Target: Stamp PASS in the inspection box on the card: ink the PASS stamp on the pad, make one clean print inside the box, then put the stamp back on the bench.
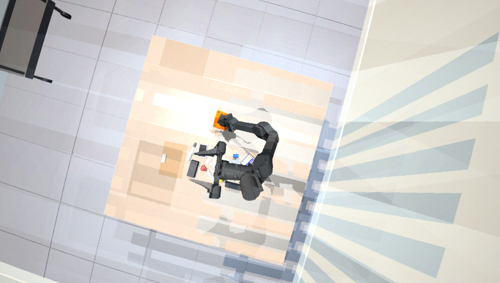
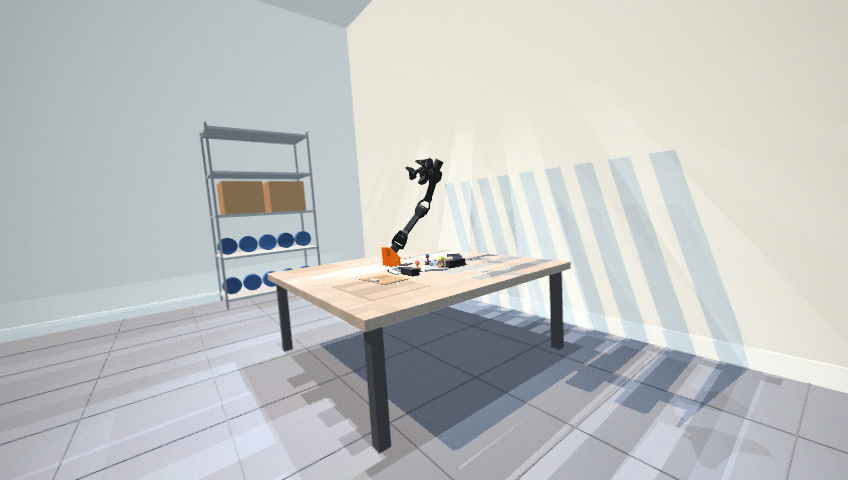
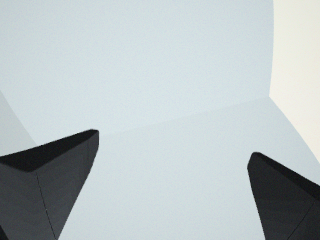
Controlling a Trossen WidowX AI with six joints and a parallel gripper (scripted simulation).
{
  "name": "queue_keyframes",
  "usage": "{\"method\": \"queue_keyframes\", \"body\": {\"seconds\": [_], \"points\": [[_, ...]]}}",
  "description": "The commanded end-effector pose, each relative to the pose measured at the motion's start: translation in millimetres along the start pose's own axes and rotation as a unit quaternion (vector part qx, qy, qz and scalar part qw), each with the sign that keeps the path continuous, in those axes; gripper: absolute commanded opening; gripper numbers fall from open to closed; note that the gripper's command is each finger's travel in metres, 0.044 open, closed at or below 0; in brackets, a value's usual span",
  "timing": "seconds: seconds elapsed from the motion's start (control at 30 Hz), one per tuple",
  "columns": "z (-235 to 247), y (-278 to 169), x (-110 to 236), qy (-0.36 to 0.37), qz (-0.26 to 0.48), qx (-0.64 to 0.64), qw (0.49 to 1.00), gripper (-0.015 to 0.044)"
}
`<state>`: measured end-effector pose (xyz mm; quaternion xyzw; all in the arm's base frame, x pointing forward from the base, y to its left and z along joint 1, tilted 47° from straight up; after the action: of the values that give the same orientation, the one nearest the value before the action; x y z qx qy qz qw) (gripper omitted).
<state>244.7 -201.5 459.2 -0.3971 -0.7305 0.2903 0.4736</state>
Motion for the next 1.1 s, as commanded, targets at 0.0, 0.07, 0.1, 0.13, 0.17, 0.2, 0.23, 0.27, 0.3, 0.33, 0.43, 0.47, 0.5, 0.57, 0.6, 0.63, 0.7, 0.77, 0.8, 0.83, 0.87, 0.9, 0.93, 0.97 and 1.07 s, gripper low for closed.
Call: {"method": "queue_keyframes", "body": {"seconds": [0.0, 0.07, 0.1, 0.13, 0.17, 0.2, 0.23, 0.27, 0.3, 0.33, 0.43, 0.47, 0.5, 0.57, 0.6, 0.63, 0.7, 0.77, 0.8, 0.83, 0.87, 0.9, 0.93, 0.97, 1.07], "points": [[-1, 2, -1, -0.002, -0.004, -0.004, 1.0, 0.0374], [-7, 16, -5, -0.013, -0.04, -0.033, 0.999, 0.0321], [-12, 27, -9, -0.02, -0.068, -0.054, 0.996, 0.0295], [-17, 38, -11, -0.023, -0.096, -0.076, 0.992, 0.0269], [-21, 49, -14, -0.025, -0.125, -0.098, 0.987, 0.0242], [-25, 60, -16, -0.024, -0.153, -0.12, 0.981, 0.0223], [-29, 71, -17, -0.02, -0.182, -0.141, 0.973, 0.0223], [-32, 81, -18, -0.015, -0.206, -0.16, 0.965, 0.0223], [-34, 91, -19, -0.008, -0.229, -0.177, 0.957, 0.0223], [-37, 101, -20, -0.001, -0.252, -0.193, 0.948, 0.0223], [-44, 131, -19, 0.031, -0.317, -0.237, 0.918, 0.0223], [-46, 142, -19, 0.045, -0.337, -0.252, 0.906, 0.0223], [-48, 152, -18, 0.061, -0.356, -0.266, 0.894, 0.0223], [-50, 171, -16, 0.096, -0.391, -0.293, 0.867, 0.0223], [-51, 180, -14, 0.115, -0.407, -0.306, 0.853, 0.0223], [-52, 190, -13, 0.135, -0.421, -0.318, 0.839, 0.0223], [-52, 207, -10, 0.179, -0.446, -0.341, 0.808, 0.0223], [-52, 225, -6, 0.226, -0.465, -0.361, 0.776, 0.0223], [-52, 233, -4, 0.251, -0.473, -0.37, 0.759, 0.0223], [-51, 242, -2, 0.277, -0.479, -0.379, 0.742, 0.0223], [-51, 250, 1, 0.304, -0.483, -0.387, 0.724, 0.0223], [-50, 259, 3, 0.331, -0.486, -0.395, 0.706, 0.0223], [-49, 267, 6, 0.36, -0.487, -0.403, 0.686, 0.0223], [-48, 275, 9, 0.389, -0.485, -0.41, 0.666, 0.0223], [-44, 298, 20, 0.476, -0.472, -0.428, 0.606, 0.0223]]}}
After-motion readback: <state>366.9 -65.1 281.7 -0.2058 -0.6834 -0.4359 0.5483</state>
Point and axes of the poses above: the point midway between the two fingers, 35 mm back from their tips, its own x axis back along the fingers, its own z axis across the jaws, y = z × x, the point moved 10 cm from there along x, back along the fingers, and after that the axes turned 2 degrees about -x, right-handed, at the moved point
